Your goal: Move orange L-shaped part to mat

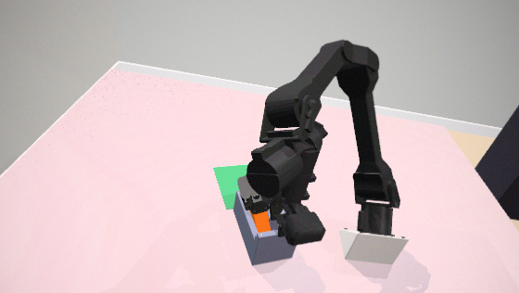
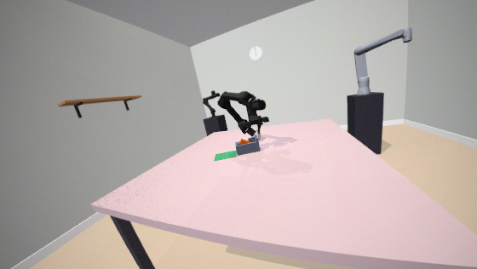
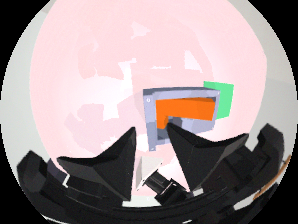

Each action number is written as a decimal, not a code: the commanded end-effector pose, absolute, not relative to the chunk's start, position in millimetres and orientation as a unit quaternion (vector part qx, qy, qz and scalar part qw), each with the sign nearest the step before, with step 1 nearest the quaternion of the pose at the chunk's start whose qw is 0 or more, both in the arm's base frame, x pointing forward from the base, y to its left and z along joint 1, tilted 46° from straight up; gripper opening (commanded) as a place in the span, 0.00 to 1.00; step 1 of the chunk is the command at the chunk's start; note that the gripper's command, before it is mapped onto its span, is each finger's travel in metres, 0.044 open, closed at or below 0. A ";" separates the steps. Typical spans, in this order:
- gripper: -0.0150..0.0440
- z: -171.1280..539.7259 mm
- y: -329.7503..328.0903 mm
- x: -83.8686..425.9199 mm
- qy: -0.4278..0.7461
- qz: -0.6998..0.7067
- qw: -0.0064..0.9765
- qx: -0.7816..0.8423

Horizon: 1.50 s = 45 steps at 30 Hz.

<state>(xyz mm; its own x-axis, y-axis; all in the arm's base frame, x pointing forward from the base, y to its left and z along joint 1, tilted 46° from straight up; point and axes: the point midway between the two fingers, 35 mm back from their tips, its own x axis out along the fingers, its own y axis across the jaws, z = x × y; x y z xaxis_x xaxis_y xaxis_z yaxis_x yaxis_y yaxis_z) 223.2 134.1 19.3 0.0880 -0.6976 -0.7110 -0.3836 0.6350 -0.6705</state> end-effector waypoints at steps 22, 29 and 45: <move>0.56 -11.5 96.2 224.5 0.667 -0.133 0.608 -0.409; 0.56 -19.5 87.8 225.2 0.667 -0.133 0.608 -0.409; 0.56 -24.4 82.4 225.4 0.667 -0.134 0.608 -0.409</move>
<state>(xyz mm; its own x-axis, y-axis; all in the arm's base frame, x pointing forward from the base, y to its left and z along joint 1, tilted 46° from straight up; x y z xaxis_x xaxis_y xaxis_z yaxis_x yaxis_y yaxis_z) 225.1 87.2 -22.9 0.0819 -0.7032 -0.7063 -0.3837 0.6318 -0.6735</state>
